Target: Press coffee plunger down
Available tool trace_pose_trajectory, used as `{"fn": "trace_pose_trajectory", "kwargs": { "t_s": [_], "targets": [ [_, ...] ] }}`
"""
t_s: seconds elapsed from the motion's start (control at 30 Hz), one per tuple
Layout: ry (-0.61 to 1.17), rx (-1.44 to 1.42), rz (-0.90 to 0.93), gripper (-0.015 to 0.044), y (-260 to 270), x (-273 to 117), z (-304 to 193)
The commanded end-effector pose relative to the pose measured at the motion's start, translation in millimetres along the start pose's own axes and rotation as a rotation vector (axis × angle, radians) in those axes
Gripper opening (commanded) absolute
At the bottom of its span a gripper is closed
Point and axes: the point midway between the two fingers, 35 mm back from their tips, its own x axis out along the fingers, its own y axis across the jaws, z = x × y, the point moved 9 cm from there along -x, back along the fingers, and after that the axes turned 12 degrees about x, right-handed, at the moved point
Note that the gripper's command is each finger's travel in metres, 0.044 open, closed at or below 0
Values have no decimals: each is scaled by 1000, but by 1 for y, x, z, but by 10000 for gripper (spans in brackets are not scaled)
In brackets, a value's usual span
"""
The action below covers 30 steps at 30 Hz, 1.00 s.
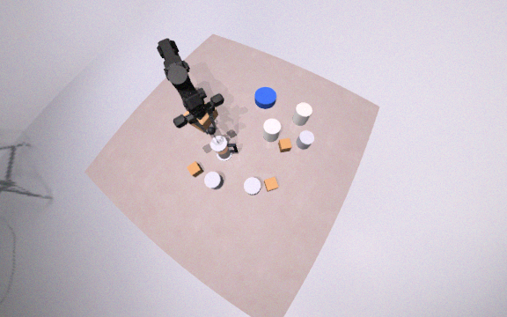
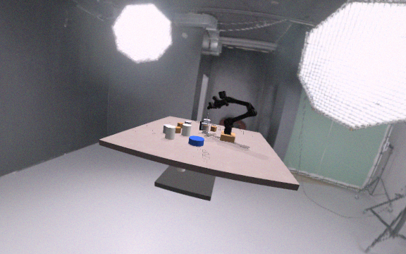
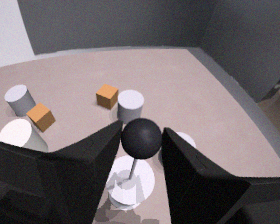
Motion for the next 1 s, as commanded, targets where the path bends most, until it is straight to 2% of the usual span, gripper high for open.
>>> {"fn": "trace_pose_trajectory", "kwargs": {
  "t_s": [0.0, 0.97],
  "targets": [
    [43, 7, -11, 122, -3, 8, -14],
    [42, 7, -11, 122, -11, 35, -53]
  ]
}}
